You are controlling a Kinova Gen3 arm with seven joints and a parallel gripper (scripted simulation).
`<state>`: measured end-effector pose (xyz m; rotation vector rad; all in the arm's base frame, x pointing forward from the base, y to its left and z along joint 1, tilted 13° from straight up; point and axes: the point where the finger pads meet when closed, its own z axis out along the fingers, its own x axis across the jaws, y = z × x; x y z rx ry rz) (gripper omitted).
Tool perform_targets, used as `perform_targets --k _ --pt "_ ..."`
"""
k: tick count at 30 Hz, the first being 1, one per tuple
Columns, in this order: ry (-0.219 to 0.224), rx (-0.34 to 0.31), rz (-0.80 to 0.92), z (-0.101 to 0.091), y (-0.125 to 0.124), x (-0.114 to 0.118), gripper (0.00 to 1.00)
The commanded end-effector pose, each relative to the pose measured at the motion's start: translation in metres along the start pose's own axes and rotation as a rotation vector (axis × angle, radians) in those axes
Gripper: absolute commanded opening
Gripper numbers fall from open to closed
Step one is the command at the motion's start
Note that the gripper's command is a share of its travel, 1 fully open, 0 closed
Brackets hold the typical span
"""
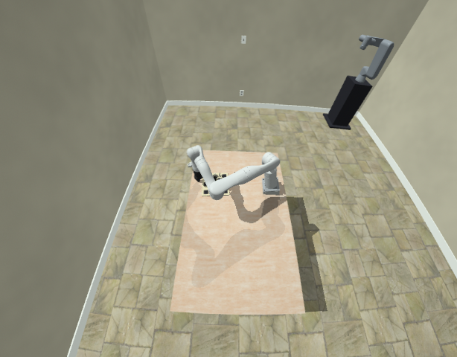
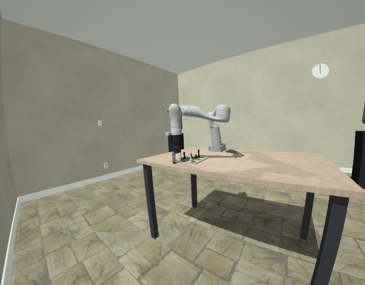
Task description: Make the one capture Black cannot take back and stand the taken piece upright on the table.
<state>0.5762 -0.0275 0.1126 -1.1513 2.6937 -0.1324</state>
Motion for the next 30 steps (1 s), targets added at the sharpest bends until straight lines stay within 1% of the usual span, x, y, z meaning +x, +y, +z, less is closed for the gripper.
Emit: perform_targets --k 1,14,15,17,18,20,21,25,26,28,29,30 --pt "-0.001 0.001 0.000 -0.0010 -0.0004 -0.0004 0.00" --pt "-0.001 0.001 0.000 -0.0010 -0.0004 -0.0004 0.00" --pt "-0.001 0.001 0.000 -0.0010 -0.0004 -0.0004 0.15" --pt "-0.001 0.001 0.000 -0.0010 -0.0004 -0.0004 0.15" --pt "-0.001 0.001 0.000 -0.0010 -0.0004 -0.0004 0.29" --pt "-0.001 0.001 0.000 -0.0010 -0.0004 -0.0004 0.29" --pt "-0.001 0.001 0.000 -0.0010 -0.0004 -0.0004 0.44" --pt "-0.001 0.001 0.000 -0.0010 -0.0004 -0.0004 0.44" --pt "-0.001 0.001 0.000 -0.0010 -0.0004 -0.0004 0.58" --pt "-0.001 0.001 0.000 -0.0010 -0.0004 -0.0004 0.58" --pt "-0.001 0.001 0.000 -0.0010 -0.0004 -0.0004 0.73" --pt "-0.001 0.001 0.000 -0.0010 -0.0004 -0.0004 0.73"
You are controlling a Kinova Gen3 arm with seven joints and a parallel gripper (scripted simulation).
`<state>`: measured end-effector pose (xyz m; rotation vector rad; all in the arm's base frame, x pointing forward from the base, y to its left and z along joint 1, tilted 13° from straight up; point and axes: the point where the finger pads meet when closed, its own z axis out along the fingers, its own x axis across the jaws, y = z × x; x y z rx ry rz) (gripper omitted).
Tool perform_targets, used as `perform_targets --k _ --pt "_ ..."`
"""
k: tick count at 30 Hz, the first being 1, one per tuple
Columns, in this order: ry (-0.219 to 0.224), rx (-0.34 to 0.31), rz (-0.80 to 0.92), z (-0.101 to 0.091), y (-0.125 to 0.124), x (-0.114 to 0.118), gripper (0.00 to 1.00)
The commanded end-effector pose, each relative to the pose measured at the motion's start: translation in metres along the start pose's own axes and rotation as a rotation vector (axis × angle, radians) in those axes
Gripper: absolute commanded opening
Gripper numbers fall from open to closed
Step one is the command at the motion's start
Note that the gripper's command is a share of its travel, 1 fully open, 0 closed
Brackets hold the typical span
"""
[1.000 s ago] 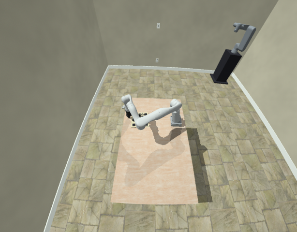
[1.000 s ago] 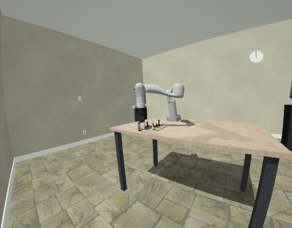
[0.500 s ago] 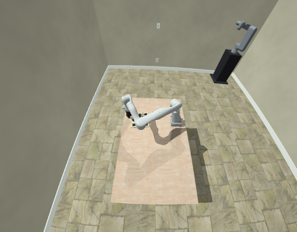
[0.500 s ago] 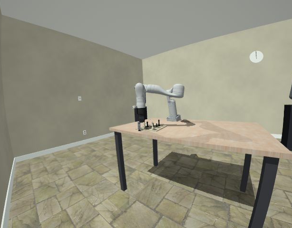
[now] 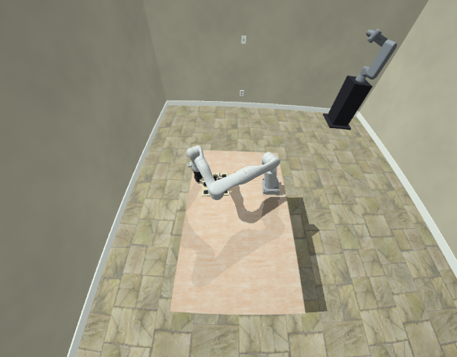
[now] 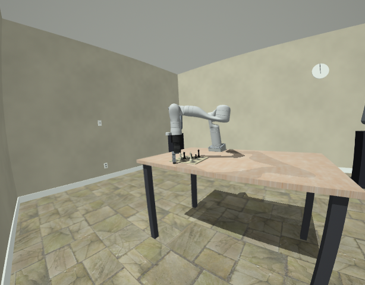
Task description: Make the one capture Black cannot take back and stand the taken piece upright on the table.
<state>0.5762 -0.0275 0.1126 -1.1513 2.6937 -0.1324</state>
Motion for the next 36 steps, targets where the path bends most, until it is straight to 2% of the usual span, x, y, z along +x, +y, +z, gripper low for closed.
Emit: perform_targets --k 1,15,19,25,27,32,36 --pt "-0.001 0.001 0.000 -0.001 0.000 0.000 0.73" --pt "-0.001 0.001 0.000 -0.006 0.000 0.000 0.73" --pt "-0.001 0.001 0.000 -0.019 0.000 0.000 0.73" --pt "-0.001 0.001 0.000 -0.050 0.000 0.000 0.73" --pt "-0.001 0.001 0.000 -0.050 0.000 0.000 0.73" --pt "-0.001 0.001 0.000 -0.075 0.000 0.000 0.73" --pt "-0.001 0.001 0.000 -0.088 0.000 0.000 0.73"
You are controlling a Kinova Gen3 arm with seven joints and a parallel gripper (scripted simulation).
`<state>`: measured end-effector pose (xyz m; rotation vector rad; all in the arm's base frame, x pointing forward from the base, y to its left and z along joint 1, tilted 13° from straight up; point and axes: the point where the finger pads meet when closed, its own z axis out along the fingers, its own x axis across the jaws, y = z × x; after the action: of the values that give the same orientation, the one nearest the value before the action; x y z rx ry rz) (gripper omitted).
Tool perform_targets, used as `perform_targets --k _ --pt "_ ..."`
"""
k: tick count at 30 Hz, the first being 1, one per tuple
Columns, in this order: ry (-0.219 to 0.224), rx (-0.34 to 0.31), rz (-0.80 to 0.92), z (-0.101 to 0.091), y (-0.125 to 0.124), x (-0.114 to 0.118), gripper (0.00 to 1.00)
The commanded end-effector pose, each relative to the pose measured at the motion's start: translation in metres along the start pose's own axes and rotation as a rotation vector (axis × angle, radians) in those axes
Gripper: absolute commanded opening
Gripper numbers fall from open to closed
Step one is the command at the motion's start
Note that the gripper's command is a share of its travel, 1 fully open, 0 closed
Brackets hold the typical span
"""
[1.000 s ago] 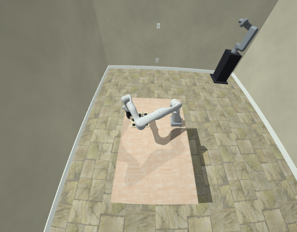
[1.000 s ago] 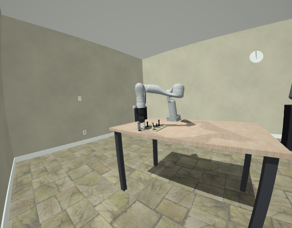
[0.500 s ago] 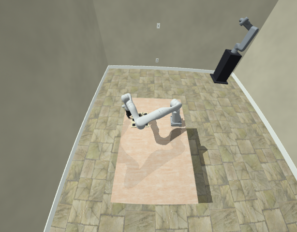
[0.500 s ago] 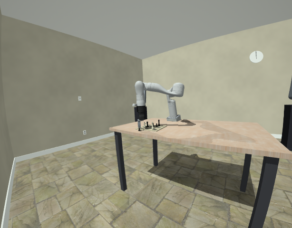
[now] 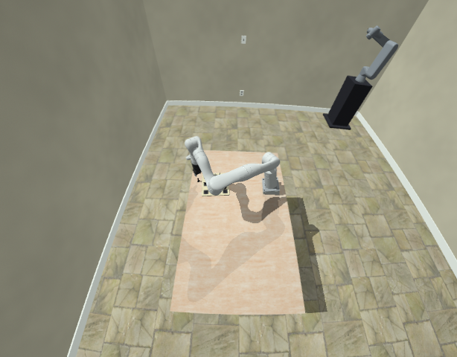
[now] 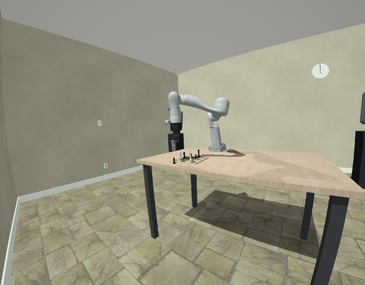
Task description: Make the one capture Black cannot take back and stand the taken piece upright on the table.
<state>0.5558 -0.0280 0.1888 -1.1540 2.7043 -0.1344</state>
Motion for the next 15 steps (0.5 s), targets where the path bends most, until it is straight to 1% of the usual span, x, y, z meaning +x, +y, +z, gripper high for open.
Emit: perform_targets --k 1,5,6,15 --pt "-0.012 0.005 0.000 -0.0104 -0.0018 -0.0024 0.73" --pt "-0.012 0.005 0.000 -0.0122 -0.0018 -0.0024 0.73" --pt "-0.012 0.005 0.000 -0.0122 -0.0018 -0.0024 1.00" --pt "-0.012 0.005 0.000 -0.0122 -0.0018 -0.0024 1.00"
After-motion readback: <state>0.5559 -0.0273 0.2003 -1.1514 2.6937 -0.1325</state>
